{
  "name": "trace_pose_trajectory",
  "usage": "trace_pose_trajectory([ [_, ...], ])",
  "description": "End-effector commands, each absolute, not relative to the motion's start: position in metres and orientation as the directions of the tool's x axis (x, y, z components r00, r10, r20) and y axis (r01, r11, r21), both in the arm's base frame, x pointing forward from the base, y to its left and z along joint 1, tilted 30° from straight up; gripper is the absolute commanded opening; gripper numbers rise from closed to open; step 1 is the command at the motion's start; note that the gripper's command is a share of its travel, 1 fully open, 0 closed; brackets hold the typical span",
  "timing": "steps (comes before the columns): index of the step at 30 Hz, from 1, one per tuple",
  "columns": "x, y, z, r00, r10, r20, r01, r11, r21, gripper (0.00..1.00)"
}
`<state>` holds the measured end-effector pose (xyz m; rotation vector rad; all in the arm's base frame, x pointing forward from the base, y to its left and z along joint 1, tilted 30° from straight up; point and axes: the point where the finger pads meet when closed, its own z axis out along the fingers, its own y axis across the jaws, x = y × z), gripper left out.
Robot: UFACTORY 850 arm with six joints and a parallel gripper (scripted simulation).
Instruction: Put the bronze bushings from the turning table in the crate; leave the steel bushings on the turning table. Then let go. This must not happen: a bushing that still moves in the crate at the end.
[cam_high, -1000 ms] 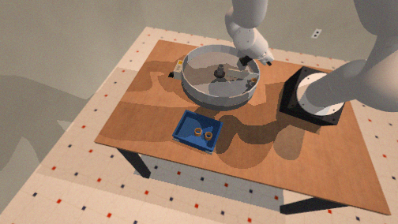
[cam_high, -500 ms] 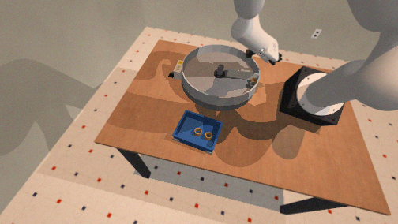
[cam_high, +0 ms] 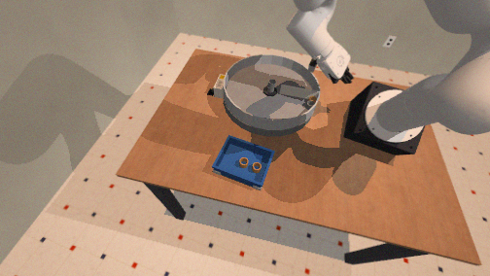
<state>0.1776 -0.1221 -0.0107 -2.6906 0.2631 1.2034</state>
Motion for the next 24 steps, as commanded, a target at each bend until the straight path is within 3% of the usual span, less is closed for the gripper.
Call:
trace_pose_trajectory([
  [1, 0.176, -0.114, -0.009, 0.612, -0.136, -0.779, -0.34, -0.935, -0.105, 0.1],
  [15, 0.207, -0.073, -0.006, 0.42, -0.283, -0.862, -0.732, -0.667, -0.138, 0.1],
  [24, 0.238, -0.062, -0.005, 0.334, -0.313, -0.889, -0.865, -0.476, -0.158, 0.1],
])
